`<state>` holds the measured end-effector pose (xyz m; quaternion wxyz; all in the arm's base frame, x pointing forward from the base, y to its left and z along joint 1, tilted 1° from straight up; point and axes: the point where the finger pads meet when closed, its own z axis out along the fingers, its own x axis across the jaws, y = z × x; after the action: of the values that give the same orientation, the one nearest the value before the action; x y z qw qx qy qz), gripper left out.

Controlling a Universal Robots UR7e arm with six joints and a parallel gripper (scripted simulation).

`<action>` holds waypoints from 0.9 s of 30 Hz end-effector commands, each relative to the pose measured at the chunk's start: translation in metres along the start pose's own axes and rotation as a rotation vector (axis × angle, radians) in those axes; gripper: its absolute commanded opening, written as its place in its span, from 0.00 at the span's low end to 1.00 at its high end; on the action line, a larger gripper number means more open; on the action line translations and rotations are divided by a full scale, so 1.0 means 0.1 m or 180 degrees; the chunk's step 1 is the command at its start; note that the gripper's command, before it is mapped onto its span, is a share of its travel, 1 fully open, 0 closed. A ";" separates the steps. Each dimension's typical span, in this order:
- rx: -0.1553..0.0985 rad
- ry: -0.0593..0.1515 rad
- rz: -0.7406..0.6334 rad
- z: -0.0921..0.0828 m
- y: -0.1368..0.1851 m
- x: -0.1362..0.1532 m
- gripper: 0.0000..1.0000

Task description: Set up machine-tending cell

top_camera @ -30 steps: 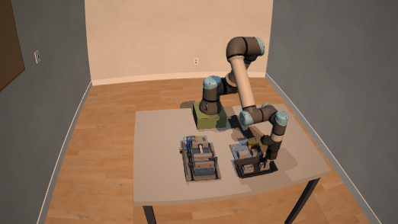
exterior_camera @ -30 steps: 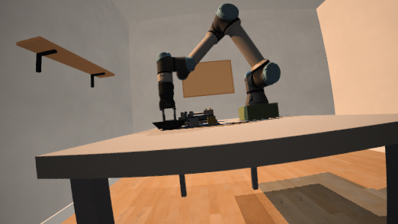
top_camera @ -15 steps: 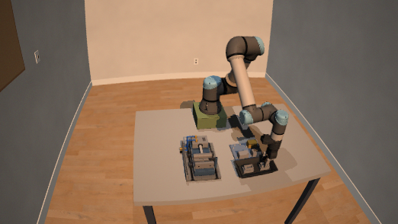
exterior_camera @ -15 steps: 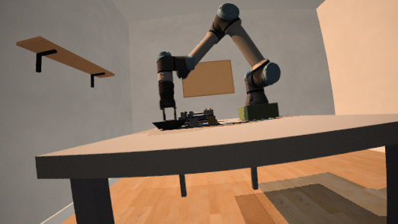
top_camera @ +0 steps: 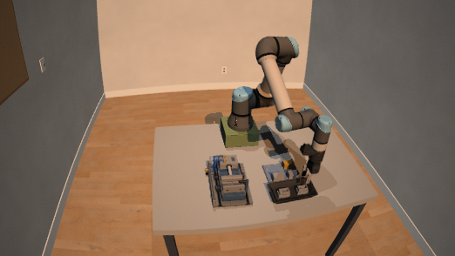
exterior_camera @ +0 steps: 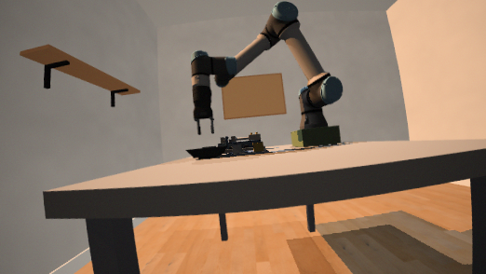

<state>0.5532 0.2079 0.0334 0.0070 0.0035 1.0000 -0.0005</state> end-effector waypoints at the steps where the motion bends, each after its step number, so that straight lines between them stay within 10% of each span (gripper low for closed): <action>1: 0.0001 -0.0005 0.0001 -0.44 0.00 -0.02 1.00; 20: 0.0001 -0.0005 0.0001 -0.84 0.00 -0.01 1.00; 21: 0.0001 -0.0005 0.0001 -0.84 0.00 -0.01 0.00; 27: 0.0003 0.0003 0.0001 -0.83 0.00 -0.01 0.00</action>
<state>0.5520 0.2077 0.1136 0.0054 0.0035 1.0000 -0.0008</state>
